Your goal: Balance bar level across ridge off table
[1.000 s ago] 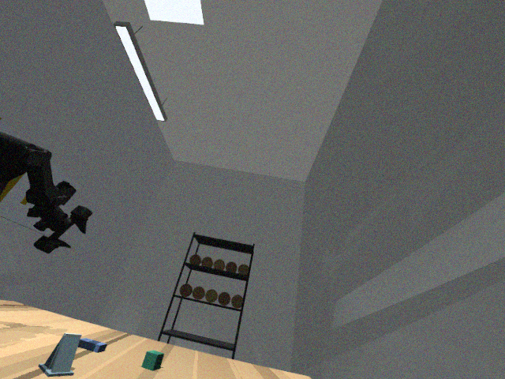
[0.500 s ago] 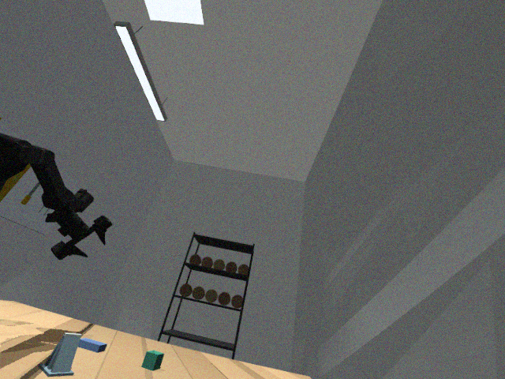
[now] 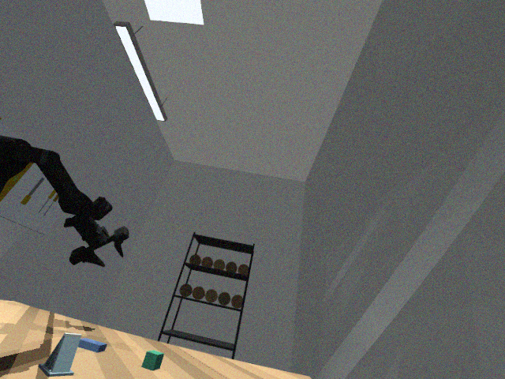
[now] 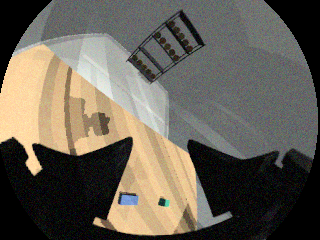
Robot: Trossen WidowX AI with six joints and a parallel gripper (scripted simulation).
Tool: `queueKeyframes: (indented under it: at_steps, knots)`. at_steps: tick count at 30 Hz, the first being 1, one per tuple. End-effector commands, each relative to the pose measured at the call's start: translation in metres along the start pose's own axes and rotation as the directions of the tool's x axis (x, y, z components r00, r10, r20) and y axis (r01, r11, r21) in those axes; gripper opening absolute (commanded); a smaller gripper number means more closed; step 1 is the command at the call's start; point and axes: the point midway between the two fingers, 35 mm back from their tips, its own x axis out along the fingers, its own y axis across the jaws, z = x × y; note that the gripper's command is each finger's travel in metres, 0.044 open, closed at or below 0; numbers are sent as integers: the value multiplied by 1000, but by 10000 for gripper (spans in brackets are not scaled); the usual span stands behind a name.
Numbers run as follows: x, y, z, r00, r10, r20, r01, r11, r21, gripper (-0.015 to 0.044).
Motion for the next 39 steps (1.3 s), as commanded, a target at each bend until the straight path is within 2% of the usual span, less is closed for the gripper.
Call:
queueKeyframes:
  at_steps: [1, 11, 18, 29, 39]
  knots:
    - [8, -9, -14, 999, 0, -48, 5, 996, 95, 315]
    - [21, -39, -60, 983, -7, -182, 68, 941, 331, 315]
    - [26, -58, -95, 961, -4, -277, 147, 854, 498, 315]
    - [27, -85, -151, 909, 15, -417, 311, 643, 700, 315]
    - [17, -106, -202, 851, 40, -524, 467, 400, 788, 315]
